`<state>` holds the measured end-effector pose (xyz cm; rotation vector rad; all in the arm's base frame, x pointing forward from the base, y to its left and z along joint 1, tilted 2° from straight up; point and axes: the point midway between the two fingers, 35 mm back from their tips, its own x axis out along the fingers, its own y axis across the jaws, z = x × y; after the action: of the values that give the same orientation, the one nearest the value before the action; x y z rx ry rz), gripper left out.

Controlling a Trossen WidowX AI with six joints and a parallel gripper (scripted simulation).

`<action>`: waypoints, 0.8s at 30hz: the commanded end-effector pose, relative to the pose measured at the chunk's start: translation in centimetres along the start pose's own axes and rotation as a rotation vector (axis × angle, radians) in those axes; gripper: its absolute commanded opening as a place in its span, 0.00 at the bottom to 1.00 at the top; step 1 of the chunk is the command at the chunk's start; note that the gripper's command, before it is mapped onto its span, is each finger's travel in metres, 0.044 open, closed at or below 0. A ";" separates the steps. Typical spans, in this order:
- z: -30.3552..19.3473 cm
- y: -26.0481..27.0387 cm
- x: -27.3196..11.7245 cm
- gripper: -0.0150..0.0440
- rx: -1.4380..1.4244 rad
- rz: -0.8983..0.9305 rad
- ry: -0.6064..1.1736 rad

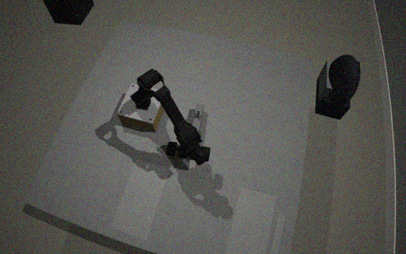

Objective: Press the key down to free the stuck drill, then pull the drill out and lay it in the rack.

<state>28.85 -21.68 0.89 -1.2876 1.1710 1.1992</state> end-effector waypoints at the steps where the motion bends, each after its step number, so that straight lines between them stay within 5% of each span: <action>1: 0.0 -0.1 -0.3 0.25 -0.003 -0.005 0.003; 24: 0.1 0.0 -0.8 0.25 -0.003 -0.005 0.002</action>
<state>28.70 -21.51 1.46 -1.2879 1.1704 1.2008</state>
